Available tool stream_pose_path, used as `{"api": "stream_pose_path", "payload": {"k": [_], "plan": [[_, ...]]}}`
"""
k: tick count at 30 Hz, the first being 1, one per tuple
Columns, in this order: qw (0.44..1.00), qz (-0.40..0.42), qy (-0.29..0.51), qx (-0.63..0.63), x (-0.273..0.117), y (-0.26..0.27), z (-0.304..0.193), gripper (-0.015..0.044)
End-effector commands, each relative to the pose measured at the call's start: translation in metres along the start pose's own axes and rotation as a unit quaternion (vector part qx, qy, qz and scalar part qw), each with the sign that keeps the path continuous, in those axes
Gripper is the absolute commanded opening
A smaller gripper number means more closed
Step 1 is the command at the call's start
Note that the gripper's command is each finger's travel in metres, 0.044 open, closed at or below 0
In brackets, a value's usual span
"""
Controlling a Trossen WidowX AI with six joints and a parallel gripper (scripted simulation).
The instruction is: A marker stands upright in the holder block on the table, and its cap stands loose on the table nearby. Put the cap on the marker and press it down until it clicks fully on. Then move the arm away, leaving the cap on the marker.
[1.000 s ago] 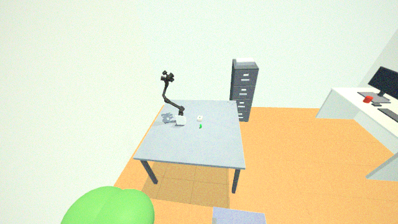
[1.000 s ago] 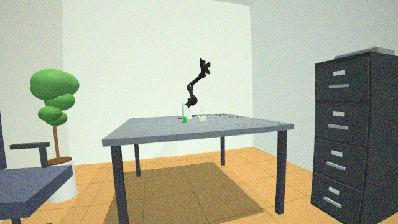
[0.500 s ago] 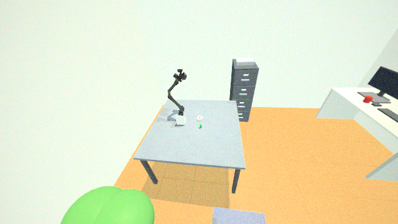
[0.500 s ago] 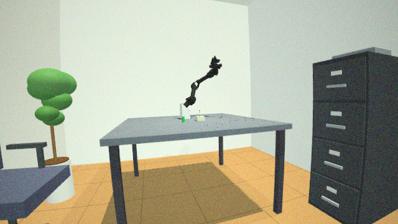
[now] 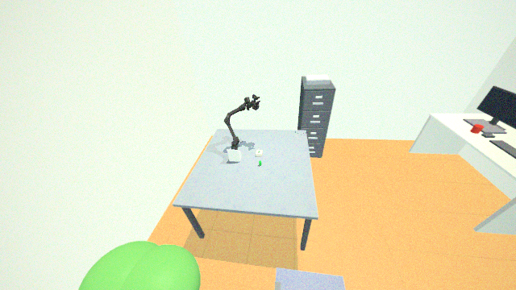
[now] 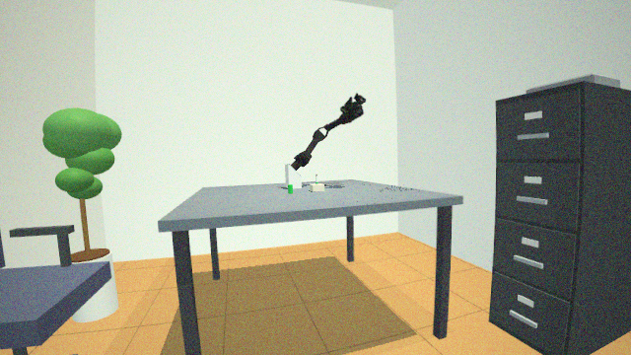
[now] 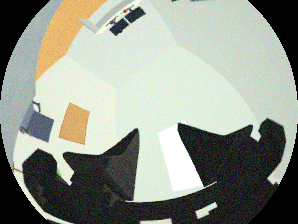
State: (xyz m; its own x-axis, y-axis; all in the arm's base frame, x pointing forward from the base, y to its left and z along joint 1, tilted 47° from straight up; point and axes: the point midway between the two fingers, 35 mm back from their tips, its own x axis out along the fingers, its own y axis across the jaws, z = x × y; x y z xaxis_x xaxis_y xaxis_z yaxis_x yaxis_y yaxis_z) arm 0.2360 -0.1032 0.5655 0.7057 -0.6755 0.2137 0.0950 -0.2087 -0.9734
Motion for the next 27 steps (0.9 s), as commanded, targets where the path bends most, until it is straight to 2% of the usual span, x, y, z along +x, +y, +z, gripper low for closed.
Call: {"api": "stream_pose_path", "payload": {"k": [1, 8, 14, 20, 27], "plan": [[0.996, 0.062, -0.048, -0.04, 0.033, 0.05, 0.042, 0.0235], [0.97, 0.191, -0.123, -0.088, 0.075, 0.155, 0.092, 0.0235], [0.926, 0.321, -0.176, -0.096, 0.09, 0.256, 0.114, 0.0235], [0.857, 0.464, -0.212, -0.07, 0.084, 0.36, 0.12, 0.0235], [0.742, 0.631, -0.226, 0.006, 0.047, 0.47, 0.11, 0.0235]]}}
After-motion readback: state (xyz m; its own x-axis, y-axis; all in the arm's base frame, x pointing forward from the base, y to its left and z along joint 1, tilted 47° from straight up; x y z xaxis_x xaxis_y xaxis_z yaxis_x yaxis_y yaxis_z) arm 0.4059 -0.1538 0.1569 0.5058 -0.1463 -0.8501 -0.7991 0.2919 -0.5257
